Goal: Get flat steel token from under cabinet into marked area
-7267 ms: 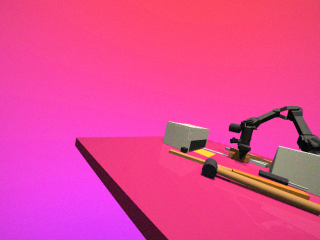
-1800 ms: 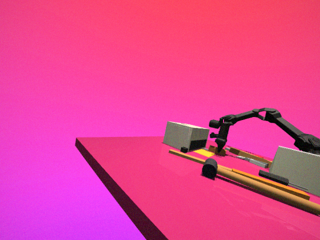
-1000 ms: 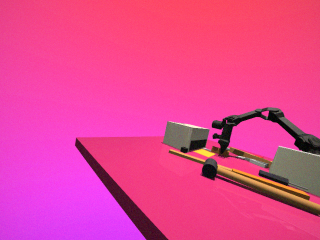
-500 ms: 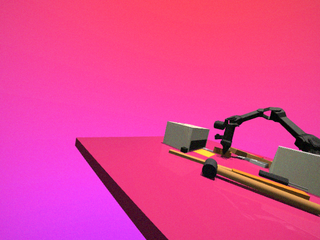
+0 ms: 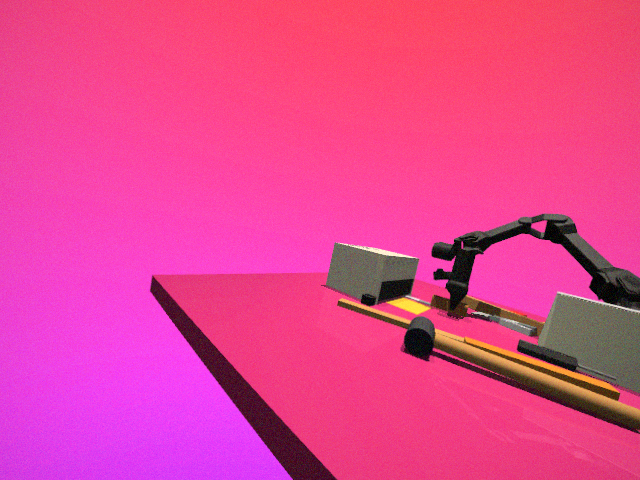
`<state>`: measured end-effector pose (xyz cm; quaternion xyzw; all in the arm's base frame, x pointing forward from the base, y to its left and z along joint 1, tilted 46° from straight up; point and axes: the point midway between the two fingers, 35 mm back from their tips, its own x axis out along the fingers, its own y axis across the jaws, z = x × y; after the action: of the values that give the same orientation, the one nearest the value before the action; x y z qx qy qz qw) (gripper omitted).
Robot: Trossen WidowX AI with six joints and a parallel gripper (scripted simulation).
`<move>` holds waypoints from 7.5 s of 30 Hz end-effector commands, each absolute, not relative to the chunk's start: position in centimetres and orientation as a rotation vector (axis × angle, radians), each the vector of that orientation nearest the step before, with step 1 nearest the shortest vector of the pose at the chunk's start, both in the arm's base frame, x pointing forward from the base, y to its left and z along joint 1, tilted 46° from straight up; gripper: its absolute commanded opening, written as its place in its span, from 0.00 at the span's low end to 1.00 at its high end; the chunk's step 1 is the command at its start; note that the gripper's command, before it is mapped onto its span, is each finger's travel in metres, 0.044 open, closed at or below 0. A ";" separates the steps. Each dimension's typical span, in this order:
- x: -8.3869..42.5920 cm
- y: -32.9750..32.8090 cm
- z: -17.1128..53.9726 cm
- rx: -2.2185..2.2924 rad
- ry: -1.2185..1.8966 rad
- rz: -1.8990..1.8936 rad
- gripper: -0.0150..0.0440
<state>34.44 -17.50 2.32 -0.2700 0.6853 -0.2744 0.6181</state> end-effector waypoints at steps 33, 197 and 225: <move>30.5 -17.4 2.6 -0.625 1.586 -0.631 0.25; 22.5 -16.3 2.7 -0.623 1.584 -0.632 0.46; 21.5 -16.2 2.9 -0.625 1.588 -0.630 0.25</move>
<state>21.43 -16.19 2.80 -0.2702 0.6898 -0.2732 0.6137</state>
